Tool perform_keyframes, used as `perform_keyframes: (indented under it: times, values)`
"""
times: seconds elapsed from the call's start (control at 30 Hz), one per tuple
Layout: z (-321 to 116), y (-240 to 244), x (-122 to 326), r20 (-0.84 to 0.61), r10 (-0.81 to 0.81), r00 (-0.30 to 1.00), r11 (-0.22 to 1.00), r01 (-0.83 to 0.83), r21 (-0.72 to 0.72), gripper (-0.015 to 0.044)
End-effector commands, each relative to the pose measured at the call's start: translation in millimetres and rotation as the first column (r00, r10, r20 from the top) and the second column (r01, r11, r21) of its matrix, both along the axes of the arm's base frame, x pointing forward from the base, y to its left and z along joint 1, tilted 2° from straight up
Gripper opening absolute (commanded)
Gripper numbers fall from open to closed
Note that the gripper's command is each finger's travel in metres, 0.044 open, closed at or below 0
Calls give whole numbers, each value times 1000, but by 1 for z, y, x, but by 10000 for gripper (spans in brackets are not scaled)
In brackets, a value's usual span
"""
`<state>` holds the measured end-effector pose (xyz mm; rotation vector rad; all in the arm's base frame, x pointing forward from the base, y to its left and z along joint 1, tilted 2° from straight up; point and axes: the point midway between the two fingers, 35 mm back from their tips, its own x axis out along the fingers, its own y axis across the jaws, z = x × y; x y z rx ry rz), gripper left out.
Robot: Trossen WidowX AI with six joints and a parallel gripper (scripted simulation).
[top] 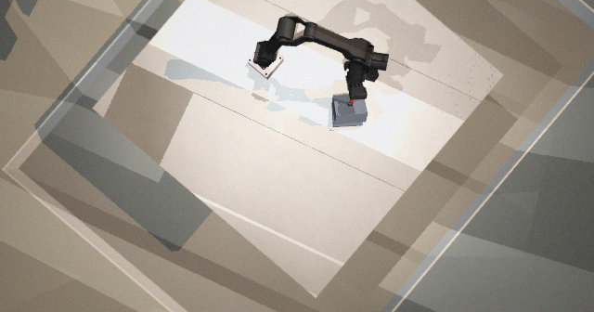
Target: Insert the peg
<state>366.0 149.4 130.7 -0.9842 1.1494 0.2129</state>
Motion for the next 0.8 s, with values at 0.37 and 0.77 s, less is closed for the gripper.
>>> perform_keyframes:
  times: [0.37,0.77]
  values:
    - [-3,-2,1,0,0,1000,1000,0,-1,0]
    - [-4,-3,1,1,0,1000,1000,0,-1,0]
